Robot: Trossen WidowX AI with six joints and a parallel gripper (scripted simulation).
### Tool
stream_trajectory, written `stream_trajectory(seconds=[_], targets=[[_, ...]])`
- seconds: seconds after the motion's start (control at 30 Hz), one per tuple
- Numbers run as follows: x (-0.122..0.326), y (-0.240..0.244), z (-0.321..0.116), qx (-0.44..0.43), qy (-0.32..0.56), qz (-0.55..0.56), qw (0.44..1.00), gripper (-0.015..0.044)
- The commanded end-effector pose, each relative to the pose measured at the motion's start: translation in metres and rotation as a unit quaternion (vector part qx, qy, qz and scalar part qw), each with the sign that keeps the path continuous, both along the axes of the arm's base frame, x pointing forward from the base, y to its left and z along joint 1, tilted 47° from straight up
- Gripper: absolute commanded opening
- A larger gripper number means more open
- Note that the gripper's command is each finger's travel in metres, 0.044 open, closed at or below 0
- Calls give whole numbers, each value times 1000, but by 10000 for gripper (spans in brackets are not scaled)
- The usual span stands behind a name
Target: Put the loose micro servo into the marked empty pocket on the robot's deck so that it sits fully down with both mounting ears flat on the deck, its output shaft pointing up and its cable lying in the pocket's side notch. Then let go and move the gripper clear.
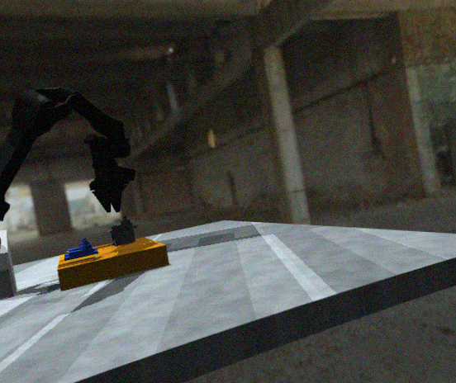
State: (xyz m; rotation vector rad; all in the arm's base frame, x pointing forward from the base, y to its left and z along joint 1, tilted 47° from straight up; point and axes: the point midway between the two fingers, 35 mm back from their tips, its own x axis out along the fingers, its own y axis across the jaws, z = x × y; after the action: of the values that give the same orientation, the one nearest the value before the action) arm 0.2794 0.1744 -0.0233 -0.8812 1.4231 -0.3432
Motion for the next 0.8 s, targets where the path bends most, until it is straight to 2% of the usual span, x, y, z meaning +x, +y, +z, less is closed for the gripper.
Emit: stream_trajectory(seconds=[0.0,0.2,0.77], targets=[[0,-5,-1,-12,3,-2,1000,440],[5,-21,-18,-12,3,-2,1000,440],[7,-33,-30,-12,3,-2,1000,440]])
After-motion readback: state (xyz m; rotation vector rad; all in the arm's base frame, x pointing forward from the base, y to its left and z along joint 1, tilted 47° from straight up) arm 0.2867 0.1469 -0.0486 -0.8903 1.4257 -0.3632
